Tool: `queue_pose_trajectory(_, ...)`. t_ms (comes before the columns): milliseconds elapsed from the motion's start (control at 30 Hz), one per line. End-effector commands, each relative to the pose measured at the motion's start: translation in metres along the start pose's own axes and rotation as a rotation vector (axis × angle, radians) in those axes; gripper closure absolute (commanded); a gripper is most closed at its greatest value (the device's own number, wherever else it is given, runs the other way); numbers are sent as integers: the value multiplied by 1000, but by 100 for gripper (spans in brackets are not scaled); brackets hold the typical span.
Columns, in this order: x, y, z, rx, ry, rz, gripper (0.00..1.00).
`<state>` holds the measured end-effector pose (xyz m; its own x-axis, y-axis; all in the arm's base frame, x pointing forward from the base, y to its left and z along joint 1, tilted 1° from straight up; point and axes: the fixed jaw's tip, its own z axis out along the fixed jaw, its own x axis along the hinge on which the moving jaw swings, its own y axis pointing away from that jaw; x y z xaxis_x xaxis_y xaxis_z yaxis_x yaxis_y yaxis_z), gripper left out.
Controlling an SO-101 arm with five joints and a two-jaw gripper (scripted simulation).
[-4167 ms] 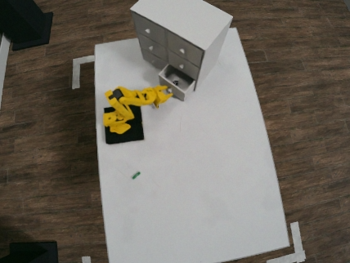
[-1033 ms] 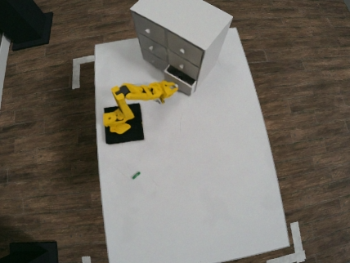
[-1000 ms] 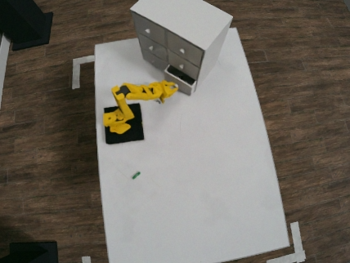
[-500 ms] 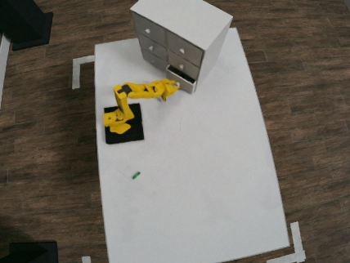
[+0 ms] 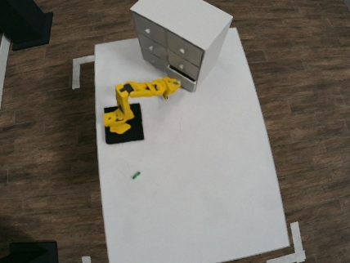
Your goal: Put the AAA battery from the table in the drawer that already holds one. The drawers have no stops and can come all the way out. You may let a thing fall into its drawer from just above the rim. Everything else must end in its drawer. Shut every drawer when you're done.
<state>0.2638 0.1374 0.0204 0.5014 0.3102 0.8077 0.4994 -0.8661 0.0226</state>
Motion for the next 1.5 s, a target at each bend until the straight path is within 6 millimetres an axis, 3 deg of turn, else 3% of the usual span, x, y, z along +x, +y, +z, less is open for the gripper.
queue_pose_trajectory(0,4,-5,5,14,5,3,100)
queue_pose_trajectory(1467,12,-9,16,25,5,-5,100)
